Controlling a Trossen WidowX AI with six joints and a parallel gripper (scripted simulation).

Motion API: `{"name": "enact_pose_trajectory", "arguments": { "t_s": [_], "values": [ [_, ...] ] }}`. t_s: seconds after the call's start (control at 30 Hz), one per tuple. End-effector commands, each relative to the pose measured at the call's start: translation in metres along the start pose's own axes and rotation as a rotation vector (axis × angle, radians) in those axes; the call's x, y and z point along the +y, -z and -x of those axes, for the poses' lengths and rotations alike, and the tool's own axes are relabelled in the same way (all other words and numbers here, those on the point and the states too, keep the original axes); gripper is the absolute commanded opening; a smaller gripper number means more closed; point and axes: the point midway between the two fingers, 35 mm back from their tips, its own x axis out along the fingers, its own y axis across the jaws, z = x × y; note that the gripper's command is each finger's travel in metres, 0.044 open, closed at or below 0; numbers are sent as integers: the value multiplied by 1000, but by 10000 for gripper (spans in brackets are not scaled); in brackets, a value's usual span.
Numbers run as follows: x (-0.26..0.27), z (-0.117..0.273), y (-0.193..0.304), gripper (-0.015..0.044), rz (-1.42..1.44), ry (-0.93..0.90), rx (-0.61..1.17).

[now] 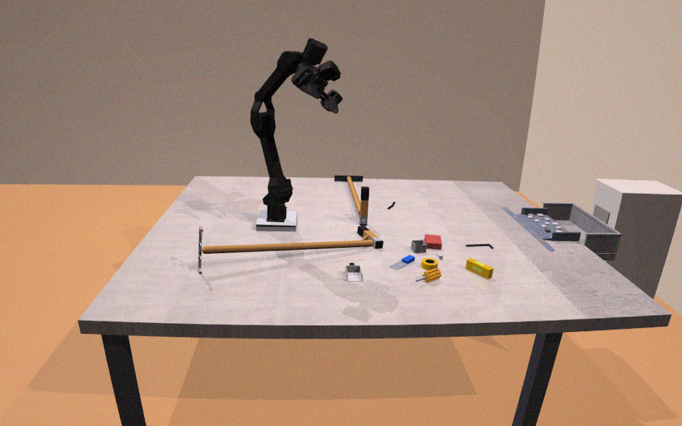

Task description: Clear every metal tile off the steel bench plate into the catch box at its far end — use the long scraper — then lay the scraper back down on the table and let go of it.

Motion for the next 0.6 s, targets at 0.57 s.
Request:
{"name": "enact_pose_trajectory", "arguments": {
  "t_s": [0.57],
  "values": [
    [-57,-7,31,440,-42,205,167]
  ]
}}
